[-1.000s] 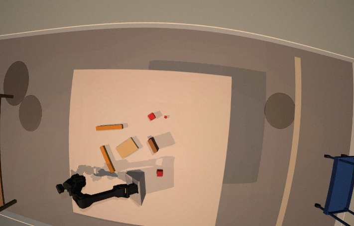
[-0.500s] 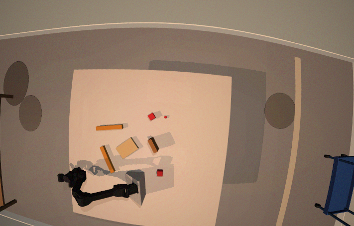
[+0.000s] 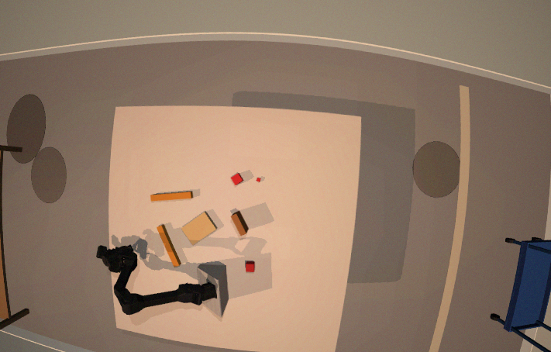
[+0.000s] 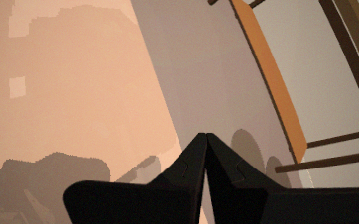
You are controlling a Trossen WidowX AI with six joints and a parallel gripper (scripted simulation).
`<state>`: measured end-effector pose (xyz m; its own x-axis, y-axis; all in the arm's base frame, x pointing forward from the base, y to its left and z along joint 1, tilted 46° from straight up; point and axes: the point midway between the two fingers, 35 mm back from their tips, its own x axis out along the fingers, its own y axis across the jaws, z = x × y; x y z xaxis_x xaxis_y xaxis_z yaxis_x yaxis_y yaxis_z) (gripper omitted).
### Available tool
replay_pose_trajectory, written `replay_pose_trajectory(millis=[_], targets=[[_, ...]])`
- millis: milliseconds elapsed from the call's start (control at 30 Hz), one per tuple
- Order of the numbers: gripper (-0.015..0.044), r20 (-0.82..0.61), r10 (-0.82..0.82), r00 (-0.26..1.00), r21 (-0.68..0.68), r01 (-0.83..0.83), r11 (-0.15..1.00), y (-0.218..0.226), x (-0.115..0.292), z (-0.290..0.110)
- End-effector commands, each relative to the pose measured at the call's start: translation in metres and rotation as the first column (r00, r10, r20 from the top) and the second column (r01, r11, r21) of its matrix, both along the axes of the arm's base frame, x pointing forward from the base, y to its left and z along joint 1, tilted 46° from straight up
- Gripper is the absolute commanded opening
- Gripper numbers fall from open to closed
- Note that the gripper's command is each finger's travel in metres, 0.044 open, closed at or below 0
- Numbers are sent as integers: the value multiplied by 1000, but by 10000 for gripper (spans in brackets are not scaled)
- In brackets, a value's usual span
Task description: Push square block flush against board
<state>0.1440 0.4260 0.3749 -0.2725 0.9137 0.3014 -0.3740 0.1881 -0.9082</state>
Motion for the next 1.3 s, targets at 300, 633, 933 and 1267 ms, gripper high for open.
replay_pose_trajectory(millis=[300, 633, 933, 1267], targets=[[0, -175, -190, 966, -157, 164, 974, -10, 91, -35], [0, -300, -353, 886, -281, 271, 921, -33, 160, -69], [0, -405, -485, 775, -388, 334, 859, -63, 215, -101], [0, -533, -620, 576, -512, 364, 778, -110, 272, -141]])
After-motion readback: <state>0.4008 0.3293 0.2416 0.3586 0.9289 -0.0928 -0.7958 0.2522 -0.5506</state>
